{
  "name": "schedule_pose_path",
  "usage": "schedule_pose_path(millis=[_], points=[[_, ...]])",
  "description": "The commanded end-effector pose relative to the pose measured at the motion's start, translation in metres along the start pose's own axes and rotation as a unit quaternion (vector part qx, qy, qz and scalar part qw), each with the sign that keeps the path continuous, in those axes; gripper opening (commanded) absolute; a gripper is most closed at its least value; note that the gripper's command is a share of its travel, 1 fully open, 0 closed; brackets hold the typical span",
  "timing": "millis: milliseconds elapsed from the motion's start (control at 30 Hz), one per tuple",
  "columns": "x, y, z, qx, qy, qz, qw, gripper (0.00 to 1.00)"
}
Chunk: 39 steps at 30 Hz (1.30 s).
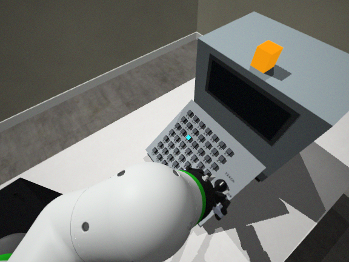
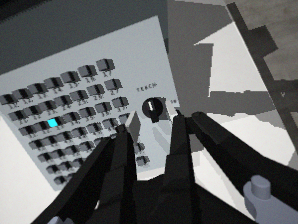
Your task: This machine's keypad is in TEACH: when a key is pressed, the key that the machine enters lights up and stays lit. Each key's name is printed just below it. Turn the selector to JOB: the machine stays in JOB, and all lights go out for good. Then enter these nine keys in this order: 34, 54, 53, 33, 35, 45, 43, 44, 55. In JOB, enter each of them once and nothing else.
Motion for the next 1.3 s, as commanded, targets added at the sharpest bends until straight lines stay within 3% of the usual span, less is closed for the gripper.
schedule_pose_path(millis=[0, 1267], points=[[0.000, 0.000, 0.000, 0.000, 0.000, 0.000, 1.000, 0.33], [-0.019, 0.000, 0.000, 0.000, 0.000, 0.000, 1.000, 0.33]])
Point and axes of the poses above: the point where the finger pads meet when closed, its own x axis back along the fingers, its own z axis across the jaws, y = z × x, the point moved 7 cm from there along x, back along the fingers, and after that the axes turned 2 degrees about -x, right-handed, at the moved point
